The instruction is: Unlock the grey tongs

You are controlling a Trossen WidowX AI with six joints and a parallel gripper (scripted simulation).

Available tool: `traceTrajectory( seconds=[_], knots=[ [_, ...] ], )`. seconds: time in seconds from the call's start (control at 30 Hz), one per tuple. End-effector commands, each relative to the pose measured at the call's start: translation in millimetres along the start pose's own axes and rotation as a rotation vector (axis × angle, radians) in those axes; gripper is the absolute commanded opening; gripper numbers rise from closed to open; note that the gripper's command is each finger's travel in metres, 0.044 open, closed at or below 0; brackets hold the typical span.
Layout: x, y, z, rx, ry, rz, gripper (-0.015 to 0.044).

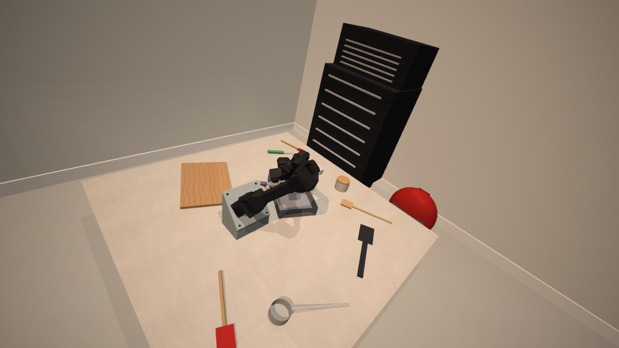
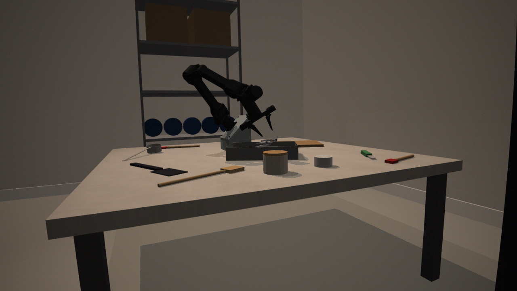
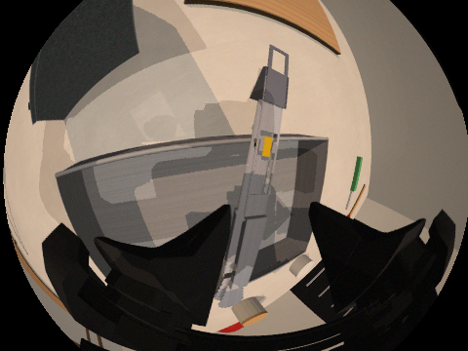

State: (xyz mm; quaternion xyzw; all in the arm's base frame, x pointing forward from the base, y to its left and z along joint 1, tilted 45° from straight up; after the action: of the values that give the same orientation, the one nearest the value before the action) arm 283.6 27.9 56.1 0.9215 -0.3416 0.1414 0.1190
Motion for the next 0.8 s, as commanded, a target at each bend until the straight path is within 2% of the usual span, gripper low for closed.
traceTrajectory(
  seconds=[0.0,0.3,0.77],
  knots=[
    [-2,2,0,-0.010,-0.003,-0.021,0.0260],
    [2,5,-1,-0.011,-0.003,-0.021,0.0260],
    [4,3,21,-0.011,-0.003,-0.021,0.0260]
  ],
)
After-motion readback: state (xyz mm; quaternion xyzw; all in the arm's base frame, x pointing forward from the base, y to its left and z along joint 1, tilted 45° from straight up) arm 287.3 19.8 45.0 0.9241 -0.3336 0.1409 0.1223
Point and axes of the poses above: the point midway between the two fingers, 35 mm back from their tips, its own z axis out along the fingers, its own y axis across the jaws, x = y × z, the point moved 10 cm from there along -z, back along the fingers, and after that the axes turned 10 degrees about z, right-handed, at the moved point
